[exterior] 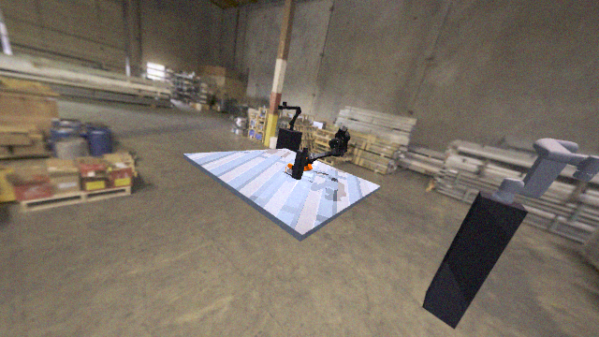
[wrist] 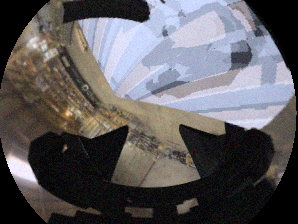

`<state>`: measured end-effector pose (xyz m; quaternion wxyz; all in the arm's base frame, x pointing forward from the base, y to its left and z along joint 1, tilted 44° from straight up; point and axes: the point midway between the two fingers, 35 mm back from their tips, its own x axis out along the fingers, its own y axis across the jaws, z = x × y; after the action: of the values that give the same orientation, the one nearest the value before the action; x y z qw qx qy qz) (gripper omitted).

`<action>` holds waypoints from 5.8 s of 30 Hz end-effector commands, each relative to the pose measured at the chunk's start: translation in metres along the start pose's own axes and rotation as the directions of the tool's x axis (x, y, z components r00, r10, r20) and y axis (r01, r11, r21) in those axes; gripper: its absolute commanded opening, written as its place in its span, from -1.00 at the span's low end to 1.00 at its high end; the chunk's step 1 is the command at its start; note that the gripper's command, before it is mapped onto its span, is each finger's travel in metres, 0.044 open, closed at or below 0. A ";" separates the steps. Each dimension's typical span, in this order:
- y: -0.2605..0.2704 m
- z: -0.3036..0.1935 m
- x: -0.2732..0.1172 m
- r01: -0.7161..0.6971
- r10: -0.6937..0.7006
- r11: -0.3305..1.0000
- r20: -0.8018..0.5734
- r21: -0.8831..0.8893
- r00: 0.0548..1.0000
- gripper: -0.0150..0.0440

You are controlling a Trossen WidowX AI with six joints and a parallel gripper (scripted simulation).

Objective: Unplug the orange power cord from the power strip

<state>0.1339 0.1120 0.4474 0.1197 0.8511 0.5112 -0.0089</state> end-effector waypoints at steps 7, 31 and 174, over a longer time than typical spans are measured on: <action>0.038 0.025 0.005 -0.051 0.053 0.998 0.067 -0.025 0.996 0.24; 0.209 0.215 -0.050 -0.163 0.290 0.948 0.524 -0.275 0.801 0.05; 0.115 0.441 -0.005 0.510 -0.482 0.852 0.556 0.116 0.678 0.05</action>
<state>0.2778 -0.0371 0.0393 0.2792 0.6320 0.6667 -0.2797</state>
